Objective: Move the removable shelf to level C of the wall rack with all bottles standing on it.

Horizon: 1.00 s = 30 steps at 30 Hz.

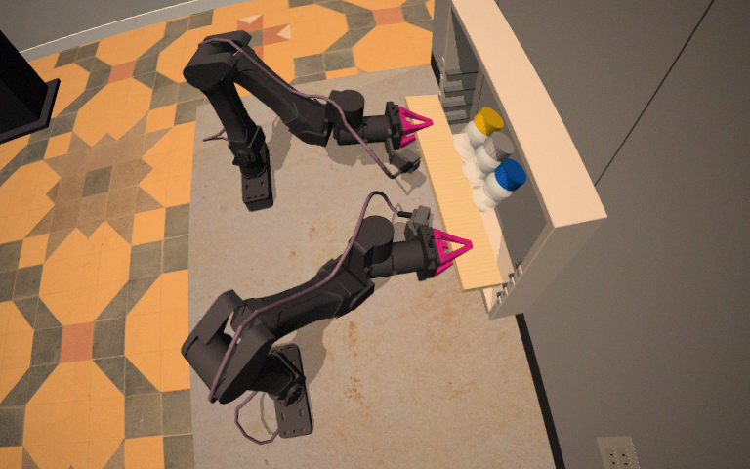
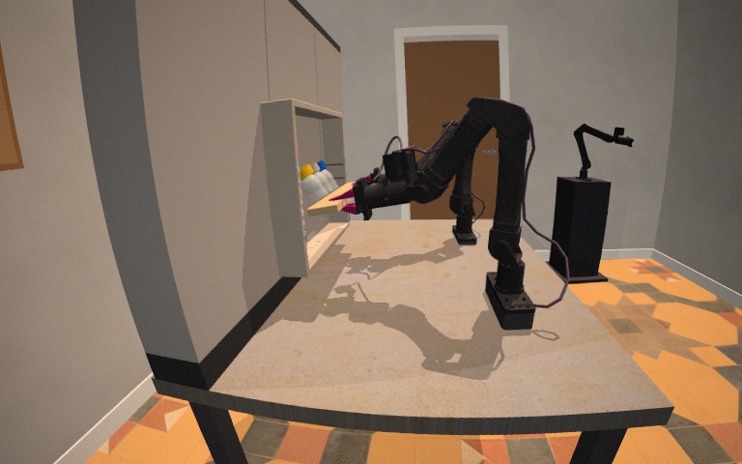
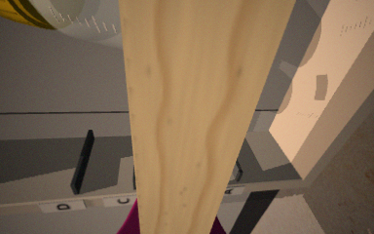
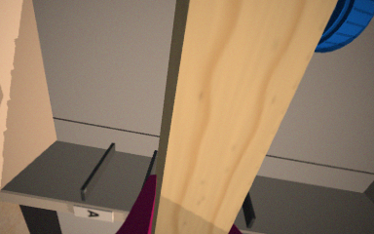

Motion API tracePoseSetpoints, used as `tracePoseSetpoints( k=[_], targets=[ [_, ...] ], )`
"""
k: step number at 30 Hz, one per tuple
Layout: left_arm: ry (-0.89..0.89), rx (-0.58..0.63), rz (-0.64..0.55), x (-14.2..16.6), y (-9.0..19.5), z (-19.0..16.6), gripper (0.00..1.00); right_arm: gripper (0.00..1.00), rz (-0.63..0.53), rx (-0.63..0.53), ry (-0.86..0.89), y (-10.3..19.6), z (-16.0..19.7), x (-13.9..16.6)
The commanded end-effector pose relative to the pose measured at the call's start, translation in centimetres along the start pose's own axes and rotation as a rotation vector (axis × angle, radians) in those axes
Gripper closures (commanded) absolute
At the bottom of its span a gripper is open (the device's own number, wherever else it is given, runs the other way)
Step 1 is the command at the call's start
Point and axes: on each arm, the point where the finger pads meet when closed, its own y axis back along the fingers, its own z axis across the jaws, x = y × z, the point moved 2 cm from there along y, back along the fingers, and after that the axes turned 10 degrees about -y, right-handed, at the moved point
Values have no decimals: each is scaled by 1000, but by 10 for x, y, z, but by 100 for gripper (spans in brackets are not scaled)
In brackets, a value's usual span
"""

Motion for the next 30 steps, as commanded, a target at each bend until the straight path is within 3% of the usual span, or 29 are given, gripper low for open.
tracePoseSetpoints(
  k=[1,30],
  targets=[
    [12,-133,23,6,10,39,100,100,2,127,-22,12,-39,-1],
    [12,-133,23,5,9,35,100,100,2,127,-22,12,-35,0]
  ],
)
